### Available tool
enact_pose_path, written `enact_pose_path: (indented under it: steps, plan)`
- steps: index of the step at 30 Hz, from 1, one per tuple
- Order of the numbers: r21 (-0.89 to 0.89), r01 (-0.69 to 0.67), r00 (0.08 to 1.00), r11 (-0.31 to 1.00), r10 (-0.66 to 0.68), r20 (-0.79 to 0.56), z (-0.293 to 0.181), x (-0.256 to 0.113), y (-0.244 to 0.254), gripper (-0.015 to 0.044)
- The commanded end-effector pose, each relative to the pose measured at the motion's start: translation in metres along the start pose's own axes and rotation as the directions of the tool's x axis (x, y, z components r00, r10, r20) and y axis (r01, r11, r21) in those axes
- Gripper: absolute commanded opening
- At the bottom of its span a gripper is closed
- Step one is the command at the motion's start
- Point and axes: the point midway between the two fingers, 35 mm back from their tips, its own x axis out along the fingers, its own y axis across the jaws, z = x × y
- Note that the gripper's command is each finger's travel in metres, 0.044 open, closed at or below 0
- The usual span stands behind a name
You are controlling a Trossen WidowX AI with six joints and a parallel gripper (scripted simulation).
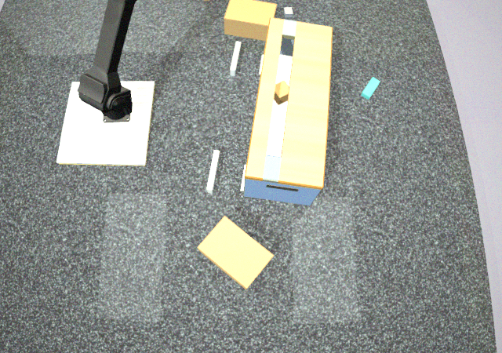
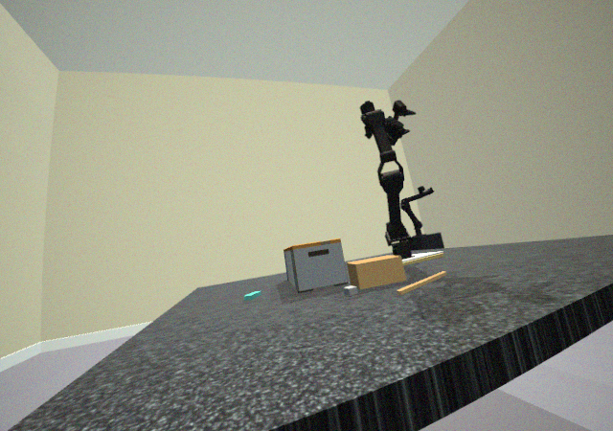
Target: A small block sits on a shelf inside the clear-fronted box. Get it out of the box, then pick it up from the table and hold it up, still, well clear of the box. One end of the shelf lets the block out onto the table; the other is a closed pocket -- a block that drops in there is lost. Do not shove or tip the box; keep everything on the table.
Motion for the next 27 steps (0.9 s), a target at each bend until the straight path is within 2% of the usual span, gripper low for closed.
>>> enact_pose_path:
  steps: [1, 3, 9, 12, 14, 17, 20, 27]
  plan:
    - [-0.005, 0.007, 1.000, 1.000, -0.007, -0.003, -0.001, 0.001, -0.002, 0.0400]
    - [-0.046, 0.065, 0.998, 0.997, -0.066, -0.022, -0.010, 0.007, -0.023, 0.0400]
    - [-0.340, 0.216, 0.963, 0.915, -0.257, -0.079, -0.035, 0.016, -0.080, 0.0400]
    - [-0.506, 0.263, 0.926, 0.822, -0.362, -0.106, -0.048, 0.015, -0.112, 0.0400]
    - [-0.649, 0.277, 0.879, 0.709, -0.460, -0.127, -0.058, 0.009, -0.144, 0.0400]
    - [-0.826, 0.234, 0.789, 0.513, -0.596, -0.146, -0.071, -0.008, -0.190, 0.0400]
    - [-0.923, 0.147, 0.712, 0.355, -0.686, -0.151, -0.078, -0.027, -0.221, 0.0400]
    - [-0.987, -0.118, 0.541, 0.114, -0.826, -0.160, -0.085, -0.072, -0.268, 0.0400]
